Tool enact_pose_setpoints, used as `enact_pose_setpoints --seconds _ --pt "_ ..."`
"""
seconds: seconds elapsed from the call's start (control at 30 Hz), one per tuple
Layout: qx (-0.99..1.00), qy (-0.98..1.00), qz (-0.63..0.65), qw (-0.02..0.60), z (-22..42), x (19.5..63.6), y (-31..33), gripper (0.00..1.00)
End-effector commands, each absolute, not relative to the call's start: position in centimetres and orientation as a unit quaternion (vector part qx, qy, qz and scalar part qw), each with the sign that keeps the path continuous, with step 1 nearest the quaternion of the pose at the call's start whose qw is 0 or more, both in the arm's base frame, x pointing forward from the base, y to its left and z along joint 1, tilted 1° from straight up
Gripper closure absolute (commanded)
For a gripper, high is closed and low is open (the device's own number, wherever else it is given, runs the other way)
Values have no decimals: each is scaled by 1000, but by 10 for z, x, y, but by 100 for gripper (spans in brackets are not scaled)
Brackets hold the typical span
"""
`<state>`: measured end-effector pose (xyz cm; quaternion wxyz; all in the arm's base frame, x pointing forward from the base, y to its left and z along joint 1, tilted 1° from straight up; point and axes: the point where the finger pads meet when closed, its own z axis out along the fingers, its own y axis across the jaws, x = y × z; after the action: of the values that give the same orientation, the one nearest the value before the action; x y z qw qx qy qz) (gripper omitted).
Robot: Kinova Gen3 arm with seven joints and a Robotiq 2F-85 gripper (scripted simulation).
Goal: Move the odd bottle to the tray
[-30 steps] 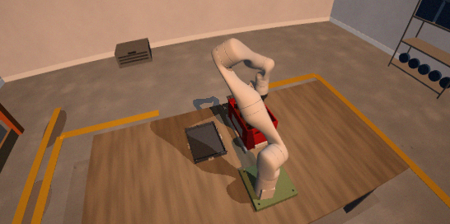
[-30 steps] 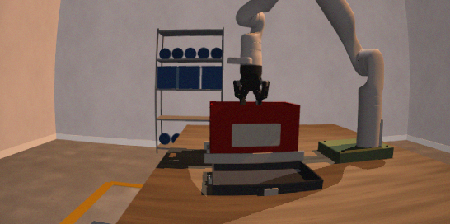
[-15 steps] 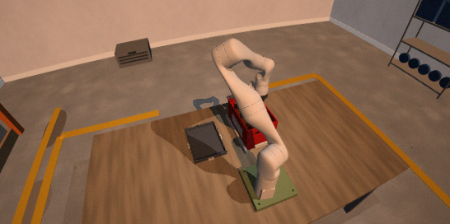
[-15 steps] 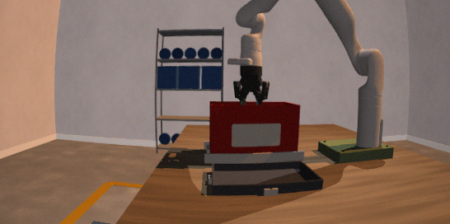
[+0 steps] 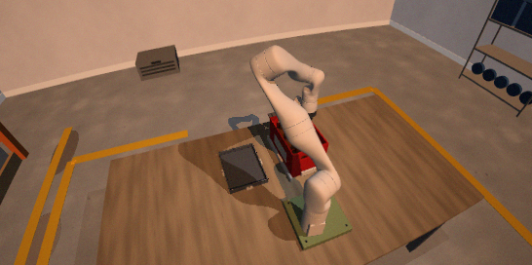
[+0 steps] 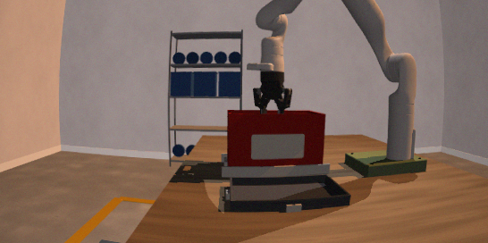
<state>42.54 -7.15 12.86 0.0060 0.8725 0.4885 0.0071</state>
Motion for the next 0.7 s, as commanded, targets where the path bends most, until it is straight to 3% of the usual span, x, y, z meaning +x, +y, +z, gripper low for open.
enact_pose_setpoints --seconds 0.0,0.43,0.47,0.67 --pt "873 488 8 6 129 426 -72 36" --pt "873 488 8 6 129 426 -72 36" --pt "873 488 8 6 129 426 -72 100" --pt "873 488 8 6 129 426 -72 100"
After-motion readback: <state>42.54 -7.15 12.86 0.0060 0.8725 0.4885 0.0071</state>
